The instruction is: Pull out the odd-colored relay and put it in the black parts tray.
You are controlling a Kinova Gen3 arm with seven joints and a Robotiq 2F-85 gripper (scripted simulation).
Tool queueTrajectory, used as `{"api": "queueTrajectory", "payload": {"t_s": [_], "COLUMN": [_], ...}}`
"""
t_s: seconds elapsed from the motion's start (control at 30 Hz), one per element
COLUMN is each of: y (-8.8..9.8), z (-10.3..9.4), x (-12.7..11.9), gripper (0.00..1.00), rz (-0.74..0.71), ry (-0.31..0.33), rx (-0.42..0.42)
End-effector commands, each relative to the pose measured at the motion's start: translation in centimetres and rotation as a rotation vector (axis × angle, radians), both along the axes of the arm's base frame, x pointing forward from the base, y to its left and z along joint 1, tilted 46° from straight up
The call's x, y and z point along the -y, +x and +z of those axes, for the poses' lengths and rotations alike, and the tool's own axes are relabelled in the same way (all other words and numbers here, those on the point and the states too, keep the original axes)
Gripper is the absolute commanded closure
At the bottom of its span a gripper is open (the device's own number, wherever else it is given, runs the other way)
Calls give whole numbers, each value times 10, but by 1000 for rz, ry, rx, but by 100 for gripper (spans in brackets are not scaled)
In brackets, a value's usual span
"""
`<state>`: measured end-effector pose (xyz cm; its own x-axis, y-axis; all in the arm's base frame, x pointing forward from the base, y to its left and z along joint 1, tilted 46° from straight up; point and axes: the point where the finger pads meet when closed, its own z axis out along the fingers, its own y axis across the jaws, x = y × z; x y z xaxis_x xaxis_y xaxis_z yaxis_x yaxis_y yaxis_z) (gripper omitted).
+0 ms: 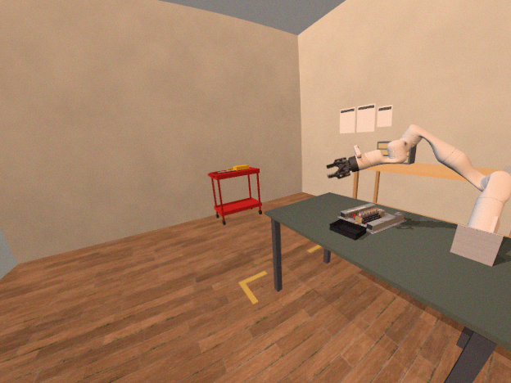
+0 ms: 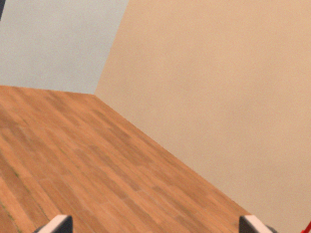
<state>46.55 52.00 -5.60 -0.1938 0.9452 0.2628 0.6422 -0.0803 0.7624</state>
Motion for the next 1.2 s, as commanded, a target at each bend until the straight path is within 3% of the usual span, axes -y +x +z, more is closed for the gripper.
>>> {"api": "queueTrajectory", "payload": {"t_s": [0.0,0.53,0.57,1.17], "y": [0,0,0,0], "z": [1,1,1,1], "x": [-1,-1,-1,-1], "gripper": [0,0,39,39], "rz": [1,1,1,1], "ry": [2,2,2,2], "rx": [1,1,1,1]}}
